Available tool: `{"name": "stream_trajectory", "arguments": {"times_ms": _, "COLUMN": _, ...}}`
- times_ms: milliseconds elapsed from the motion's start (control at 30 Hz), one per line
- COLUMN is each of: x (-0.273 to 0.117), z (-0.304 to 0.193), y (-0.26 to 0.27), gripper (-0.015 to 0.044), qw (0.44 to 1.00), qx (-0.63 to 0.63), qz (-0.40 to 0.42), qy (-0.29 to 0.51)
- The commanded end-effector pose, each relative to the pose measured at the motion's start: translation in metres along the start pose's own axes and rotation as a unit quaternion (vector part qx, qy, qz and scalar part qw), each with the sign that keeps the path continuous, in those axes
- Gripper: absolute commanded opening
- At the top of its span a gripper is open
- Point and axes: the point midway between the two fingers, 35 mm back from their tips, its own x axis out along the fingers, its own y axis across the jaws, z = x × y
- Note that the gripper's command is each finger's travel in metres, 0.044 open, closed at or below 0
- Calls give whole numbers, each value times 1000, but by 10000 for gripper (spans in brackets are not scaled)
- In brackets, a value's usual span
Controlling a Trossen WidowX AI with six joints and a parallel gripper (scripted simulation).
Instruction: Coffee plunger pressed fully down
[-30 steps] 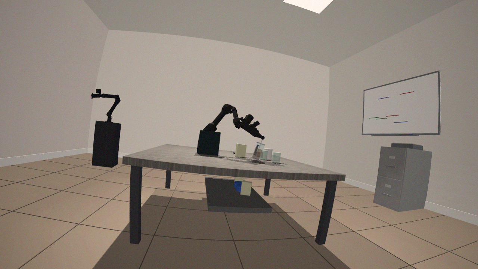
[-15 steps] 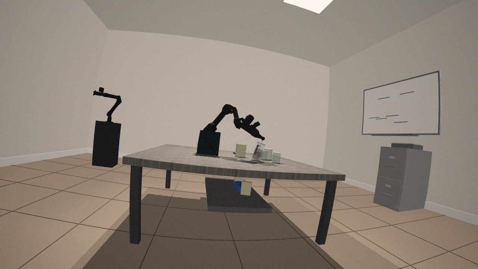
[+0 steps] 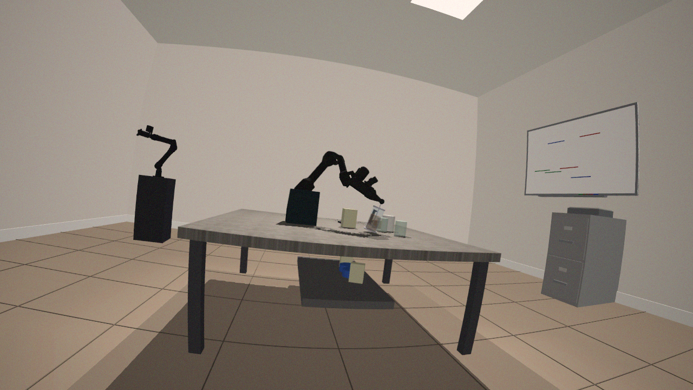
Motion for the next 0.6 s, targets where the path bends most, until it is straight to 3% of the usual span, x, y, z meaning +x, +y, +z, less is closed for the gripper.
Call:
{"name": "stream_trajectory", "arguments": {"times_ms": 0, "x": 4, "z": -6, "y": 0, "gripper": 118, "qw": 1000, "qx": 5, "qz": 1, "qy": 11}}
{"name": "stream_trajectory", "arguments": {"times_ms": 567, "x": 7, "z": -4, "y": 0, "gripper": 118, "qw": 1000, "qx": 5, "qz": 1, "qy": 11}}
